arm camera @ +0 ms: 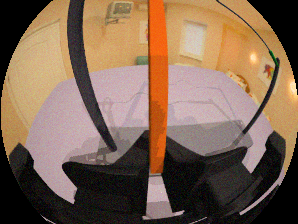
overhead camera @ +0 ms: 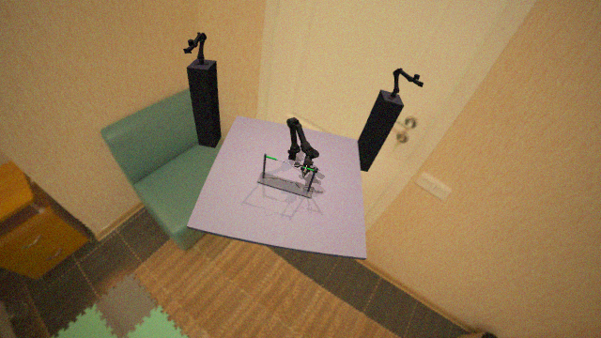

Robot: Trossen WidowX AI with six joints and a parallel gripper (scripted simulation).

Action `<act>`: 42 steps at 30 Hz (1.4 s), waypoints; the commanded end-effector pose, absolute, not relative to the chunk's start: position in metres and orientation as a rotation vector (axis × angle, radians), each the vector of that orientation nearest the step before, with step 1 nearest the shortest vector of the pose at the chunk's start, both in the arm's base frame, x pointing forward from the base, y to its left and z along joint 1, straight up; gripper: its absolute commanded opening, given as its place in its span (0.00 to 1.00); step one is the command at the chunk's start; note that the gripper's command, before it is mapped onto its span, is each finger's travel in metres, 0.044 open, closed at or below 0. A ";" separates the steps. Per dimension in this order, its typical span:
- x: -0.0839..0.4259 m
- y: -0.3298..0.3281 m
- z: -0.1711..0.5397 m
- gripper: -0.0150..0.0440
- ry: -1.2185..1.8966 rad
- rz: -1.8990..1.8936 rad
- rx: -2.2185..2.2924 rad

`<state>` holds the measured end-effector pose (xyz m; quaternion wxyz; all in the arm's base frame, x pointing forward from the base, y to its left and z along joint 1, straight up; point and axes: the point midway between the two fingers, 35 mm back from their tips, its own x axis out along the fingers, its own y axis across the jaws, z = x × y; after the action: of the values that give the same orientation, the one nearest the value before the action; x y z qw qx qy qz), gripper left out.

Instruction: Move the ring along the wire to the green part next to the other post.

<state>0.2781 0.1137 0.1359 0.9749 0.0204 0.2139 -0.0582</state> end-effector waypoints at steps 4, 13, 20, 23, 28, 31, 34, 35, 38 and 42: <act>0.278 0.113 0.128 0.00 0.430 -0.122 0.046; 0.278 0.113 0.128 0.00 0.430 -0.122 0.046; 0.278 0.113 0.128 0.00 0.430 -0.122 0.046; 0.278 0.113 0.128 0.00 0.430 -0.122 0.046; 0.278 0.113 0.128 0.00 0.430 -0.122 0.046; 0.278 0.114 0.128 0.13 0.429 -0.120 0.041; 0.278 0.114 0.128 0.27 0.429 -0.120 0.041; 0.278 0.114 0.128 0.31 0.429 -0.120 0.041; 0.278 0.114 0.128 0.44 0.429 -0.120 0.041; 0.273 0.115 0.130 0.53 0.433 -0.120 0.042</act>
<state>0.2765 0.1142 0.1285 0.9748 0.0181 0.2145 -0.0584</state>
